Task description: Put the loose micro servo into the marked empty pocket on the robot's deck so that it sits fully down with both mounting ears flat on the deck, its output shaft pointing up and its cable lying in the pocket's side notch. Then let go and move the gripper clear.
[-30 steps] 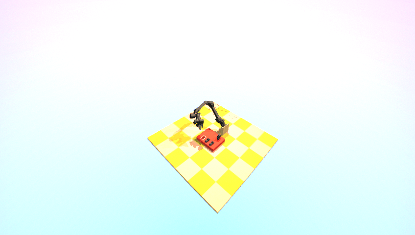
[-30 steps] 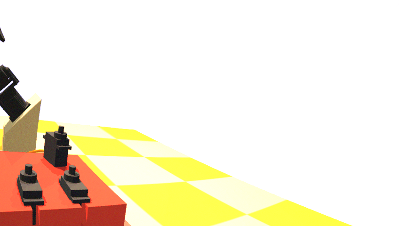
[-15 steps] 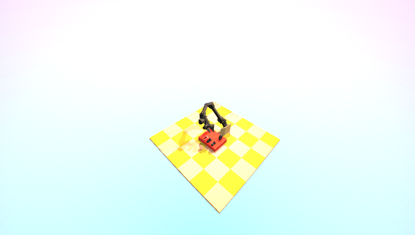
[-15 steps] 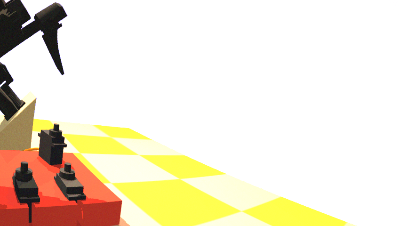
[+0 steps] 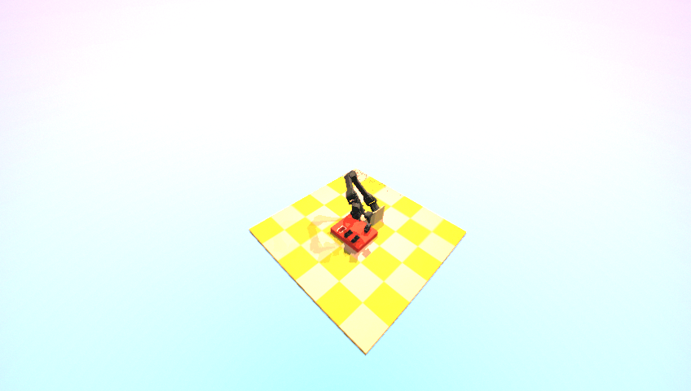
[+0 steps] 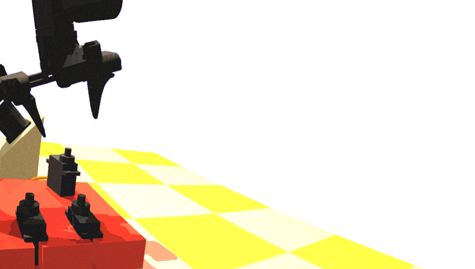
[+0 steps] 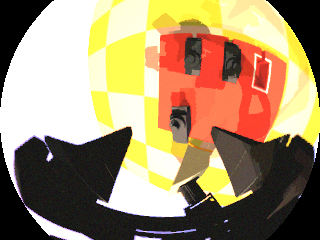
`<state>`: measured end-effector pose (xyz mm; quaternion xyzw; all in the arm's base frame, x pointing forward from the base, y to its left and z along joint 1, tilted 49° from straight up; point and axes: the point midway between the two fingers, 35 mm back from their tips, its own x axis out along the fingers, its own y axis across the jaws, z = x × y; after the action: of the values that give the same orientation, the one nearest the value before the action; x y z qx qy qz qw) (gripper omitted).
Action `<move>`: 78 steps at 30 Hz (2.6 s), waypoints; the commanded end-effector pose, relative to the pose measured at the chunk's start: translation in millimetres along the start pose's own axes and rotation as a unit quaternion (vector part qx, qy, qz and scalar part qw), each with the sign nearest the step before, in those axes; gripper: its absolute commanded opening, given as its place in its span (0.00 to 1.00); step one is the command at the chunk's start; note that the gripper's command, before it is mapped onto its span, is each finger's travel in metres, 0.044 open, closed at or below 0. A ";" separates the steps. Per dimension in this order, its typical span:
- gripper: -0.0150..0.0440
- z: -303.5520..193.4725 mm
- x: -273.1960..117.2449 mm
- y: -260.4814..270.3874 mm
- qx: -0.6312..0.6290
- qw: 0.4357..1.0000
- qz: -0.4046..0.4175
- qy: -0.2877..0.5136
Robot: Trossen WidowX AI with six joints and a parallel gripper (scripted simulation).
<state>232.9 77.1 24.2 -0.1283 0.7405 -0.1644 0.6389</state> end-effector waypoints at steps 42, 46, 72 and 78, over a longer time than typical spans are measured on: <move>1.00 -49.3 73.3 -8.6 -0.074 0.974 -0.211 -0.025; 0.96 -49.2 75.3 -9.6 -0.074 0.974 -0.211 -0.025; 0.25 -56.3 48.6 -1.8 -0.074 0.975 -0.210 -0.024; 0.25 -59.4 45.7 -3.8 -0.074 0.974 -0.210 -0.024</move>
<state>167.0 56.8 -11.2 -0.3375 0.6915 -0.2366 0.5933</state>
